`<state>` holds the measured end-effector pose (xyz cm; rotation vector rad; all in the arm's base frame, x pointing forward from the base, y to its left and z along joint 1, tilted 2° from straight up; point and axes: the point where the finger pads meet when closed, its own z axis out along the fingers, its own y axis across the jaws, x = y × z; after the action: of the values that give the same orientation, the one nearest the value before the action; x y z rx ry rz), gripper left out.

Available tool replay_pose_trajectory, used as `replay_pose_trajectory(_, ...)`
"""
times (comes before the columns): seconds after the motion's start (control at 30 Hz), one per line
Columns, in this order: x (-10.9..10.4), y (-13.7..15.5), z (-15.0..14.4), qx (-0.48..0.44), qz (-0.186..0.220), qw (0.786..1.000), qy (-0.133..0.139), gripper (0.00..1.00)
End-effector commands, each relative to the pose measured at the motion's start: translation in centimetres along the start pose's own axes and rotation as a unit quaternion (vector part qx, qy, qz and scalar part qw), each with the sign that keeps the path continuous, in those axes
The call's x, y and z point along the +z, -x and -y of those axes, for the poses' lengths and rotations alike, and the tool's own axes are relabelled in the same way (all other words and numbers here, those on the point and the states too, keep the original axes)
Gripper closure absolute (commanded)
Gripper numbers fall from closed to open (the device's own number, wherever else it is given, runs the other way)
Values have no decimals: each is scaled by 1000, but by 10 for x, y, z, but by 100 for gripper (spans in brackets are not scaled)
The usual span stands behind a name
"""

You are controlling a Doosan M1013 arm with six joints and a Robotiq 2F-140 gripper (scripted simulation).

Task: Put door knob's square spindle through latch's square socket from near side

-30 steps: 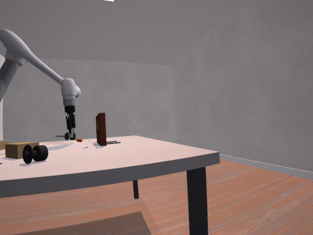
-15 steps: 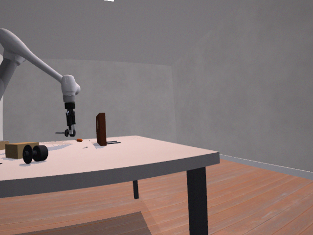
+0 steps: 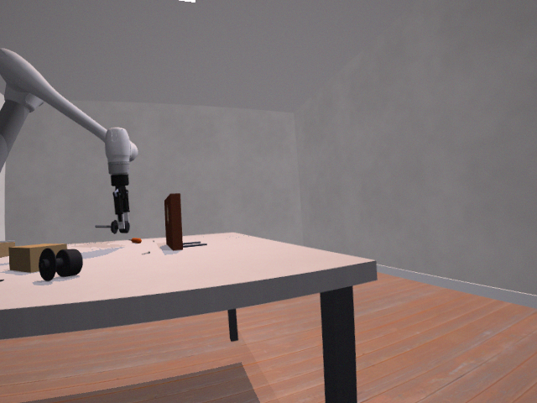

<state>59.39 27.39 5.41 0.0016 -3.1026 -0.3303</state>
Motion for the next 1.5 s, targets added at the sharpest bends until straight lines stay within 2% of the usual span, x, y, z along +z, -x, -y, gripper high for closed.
replay_pose_trajectory(0.0, -4, 2, 0, 0, 0, 1000, -1, 58)
replay_pose_trajectory(0.8, -5, 3, 3, -25, 0, 1000, -2, 58)
replay_pose_trajectory(1.3, -10, 11, 13, -134, -3, 991, -6, 58)
replay_pose_trajectory(1.47, -12, 15, 19, -203, -5, 979, -8, 58)
